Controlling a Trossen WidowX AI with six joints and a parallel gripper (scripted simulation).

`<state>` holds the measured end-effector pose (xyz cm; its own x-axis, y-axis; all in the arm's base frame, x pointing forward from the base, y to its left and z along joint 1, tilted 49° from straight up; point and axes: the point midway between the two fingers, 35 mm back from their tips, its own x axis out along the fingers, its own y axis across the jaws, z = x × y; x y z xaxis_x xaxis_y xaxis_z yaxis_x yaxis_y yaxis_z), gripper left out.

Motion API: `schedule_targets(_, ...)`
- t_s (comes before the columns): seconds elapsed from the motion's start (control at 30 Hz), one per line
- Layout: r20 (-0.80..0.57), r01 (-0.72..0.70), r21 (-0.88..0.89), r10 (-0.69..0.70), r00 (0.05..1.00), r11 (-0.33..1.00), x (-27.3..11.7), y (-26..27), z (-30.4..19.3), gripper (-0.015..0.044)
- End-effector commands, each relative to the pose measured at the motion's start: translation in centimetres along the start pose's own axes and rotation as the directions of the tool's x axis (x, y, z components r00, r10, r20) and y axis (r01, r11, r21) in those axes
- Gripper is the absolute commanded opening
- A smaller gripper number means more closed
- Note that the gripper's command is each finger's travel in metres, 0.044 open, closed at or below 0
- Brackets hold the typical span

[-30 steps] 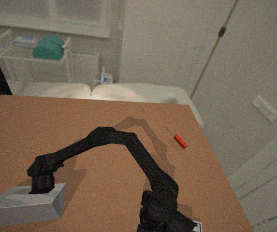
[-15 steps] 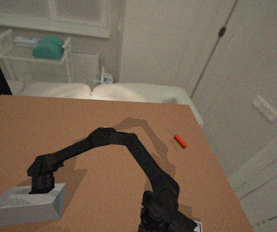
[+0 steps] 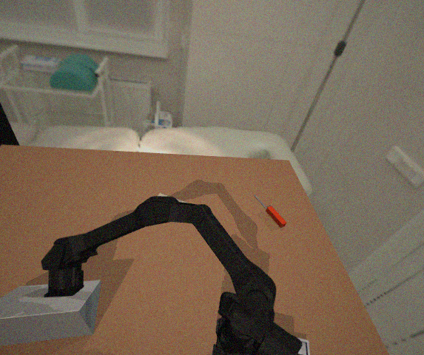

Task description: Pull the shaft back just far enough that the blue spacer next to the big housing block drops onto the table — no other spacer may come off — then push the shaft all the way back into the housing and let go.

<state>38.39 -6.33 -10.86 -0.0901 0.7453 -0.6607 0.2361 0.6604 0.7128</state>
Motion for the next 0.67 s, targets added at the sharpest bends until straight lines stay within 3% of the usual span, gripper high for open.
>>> schedule_targets(0.0, 0.009, -0.002, -0.001, 0.002, 1.0, 1.0, -0.07, 0.07, 0.39, 0.0)
schedule_targets(0.27, 0.009, -0.002, -0.001, 0.002, 1.0, 1.0, -0.07, 0.08, 0.4, 0.0)
schedule_targets(0.63, -0.002, -0.001, 0.002, 0.001, 1.0, 1.0, 0.01, 0.0, 0.01, 0.0289)
